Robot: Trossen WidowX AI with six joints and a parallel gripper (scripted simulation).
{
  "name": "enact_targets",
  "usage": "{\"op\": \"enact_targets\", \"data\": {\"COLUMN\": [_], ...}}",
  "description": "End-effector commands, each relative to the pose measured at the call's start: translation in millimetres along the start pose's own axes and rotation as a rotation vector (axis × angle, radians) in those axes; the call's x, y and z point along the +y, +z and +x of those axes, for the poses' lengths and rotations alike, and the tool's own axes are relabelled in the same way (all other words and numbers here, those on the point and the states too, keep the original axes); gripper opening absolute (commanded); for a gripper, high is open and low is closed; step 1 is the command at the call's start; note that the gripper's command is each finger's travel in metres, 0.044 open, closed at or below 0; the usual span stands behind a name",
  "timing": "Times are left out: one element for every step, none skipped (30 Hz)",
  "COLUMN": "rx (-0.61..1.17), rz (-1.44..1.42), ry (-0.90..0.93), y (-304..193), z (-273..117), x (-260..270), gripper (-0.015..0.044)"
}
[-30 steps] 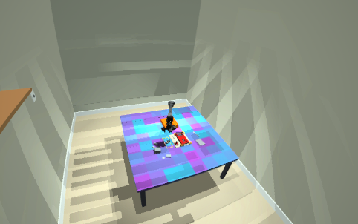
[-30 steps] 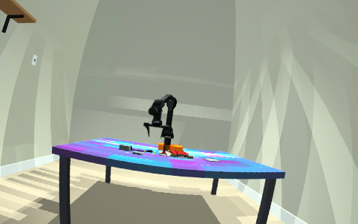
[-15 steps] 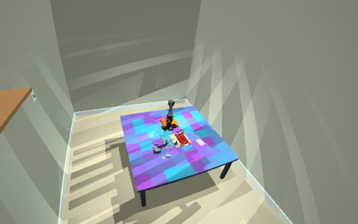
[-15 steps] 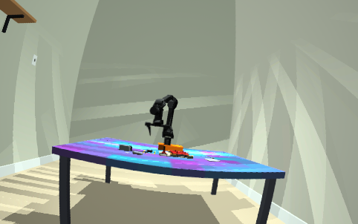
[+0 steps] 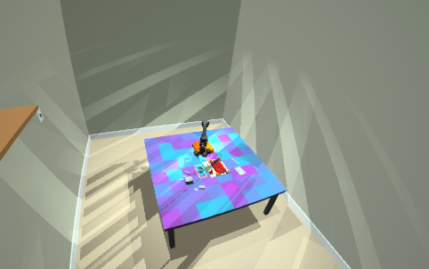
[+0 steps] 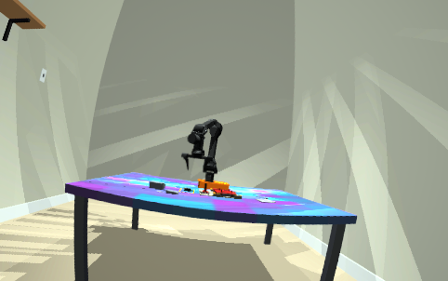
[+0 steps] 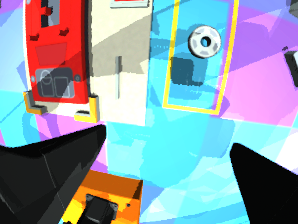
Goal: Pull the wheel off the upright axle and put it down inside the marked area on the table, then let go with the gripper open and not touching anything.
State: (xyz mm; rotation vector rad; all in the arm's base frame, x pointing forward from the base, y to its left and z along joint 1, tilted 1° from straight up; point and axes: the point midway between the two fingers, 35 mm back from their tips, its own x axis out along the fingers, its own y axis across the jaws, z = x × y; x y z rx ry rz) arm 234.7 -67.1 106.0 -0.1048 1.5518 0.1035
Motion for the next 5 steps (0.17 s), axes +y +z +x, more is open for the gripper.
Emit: {"op": "enact_targets", "data": {"rx": [0.002,0.002,0.002,0.002,0.002], "rz": [-0.005,-0.005,-0.005,-0.005,-0.005], "ry": [0.001,0.001,0.001,0.001,0.001], "y": [-0.8,-0.8,-0.8,-0.8,-0.8], "z": [-0.2,-0.2,-0.2,-0.2,-0.2], "x": [0.2,0.2,0.2,0.2,0.2], "gripper": [0.044,0.044,0.044,0.044,0.044]}}
